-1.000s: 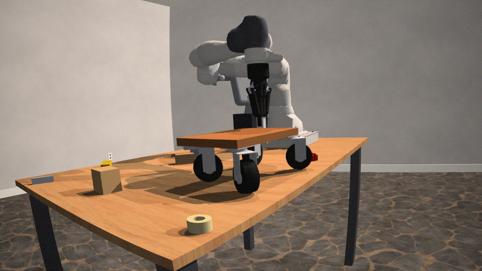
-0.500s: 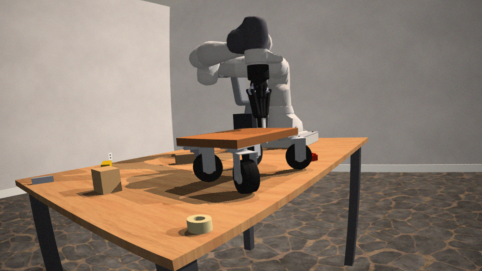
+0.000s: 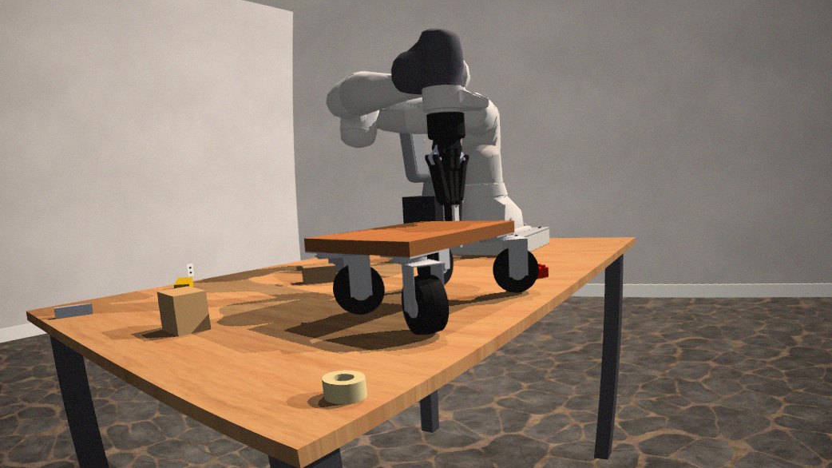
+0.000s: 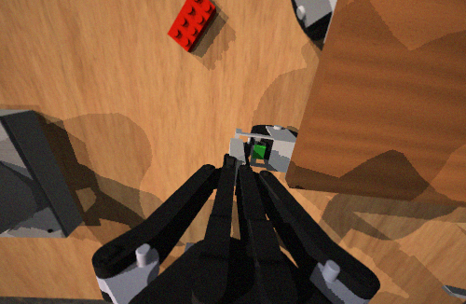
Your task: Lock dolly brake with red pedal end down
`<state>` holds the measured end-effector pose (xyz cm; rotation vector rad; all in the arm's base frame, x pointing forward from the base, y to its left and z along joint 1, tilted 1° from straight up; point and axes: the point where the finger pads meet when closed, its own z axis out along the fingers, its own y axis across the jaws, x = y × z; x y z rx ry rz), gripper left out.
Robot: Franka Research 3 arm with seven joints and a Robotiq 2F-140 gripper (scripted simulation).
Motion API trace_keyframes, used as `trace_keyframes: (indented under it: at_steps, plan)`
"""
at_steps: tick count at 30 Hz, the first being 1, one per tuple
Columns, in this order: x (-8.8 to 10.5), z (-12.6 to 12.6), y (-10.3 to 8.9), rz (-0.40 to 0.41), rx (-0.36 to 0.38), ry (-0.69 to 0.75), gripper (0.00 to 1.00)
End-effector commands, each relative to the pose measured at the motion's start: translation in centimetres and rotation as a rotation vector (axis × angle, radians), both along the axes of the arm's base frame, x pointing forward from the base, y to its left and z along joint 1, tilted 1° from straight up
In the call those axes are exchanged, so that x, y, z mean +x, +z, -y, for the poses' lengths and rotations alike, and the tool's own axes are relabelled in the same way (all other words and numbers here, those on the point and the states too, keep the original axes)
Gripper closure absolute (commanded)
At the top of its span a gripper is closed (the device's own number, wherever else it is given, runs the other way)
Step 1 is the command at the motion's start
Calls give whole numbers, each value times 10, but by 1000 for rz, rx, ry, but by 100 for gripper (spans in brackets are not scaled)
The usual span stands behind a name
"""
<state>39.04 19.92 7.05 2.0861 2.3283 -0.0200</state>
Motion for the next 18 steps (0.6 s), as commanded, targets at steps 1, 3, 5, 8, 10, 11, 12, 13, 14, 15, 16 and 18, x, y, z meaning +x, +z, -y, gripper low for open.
trace_keyframes:
  at_steps: [1,3,5,8,10,11,12,13,14,15,16,18]
  plan:
    - [1,1,-2,1,0,0,100]
    - [1,1,-2,1,0,0,100]
    - [1,1,-3,1,0,0,100]
    - [1,1,-4,1,0,0,100]
    - [1,1,-4,1,0,0,100]
    - [1,1,-4,1,0,0,100]
    - [1,1,-4,1,0,0,100]
    - [1,1,-5,1,0,0,100]
    - [1,1,-5,1,0,0,100]
    - [1,1,-5,1,0,0,100]
    - [1,1,-5,1,0,0,100]
    - [1,1,-5,1,0,0,100]
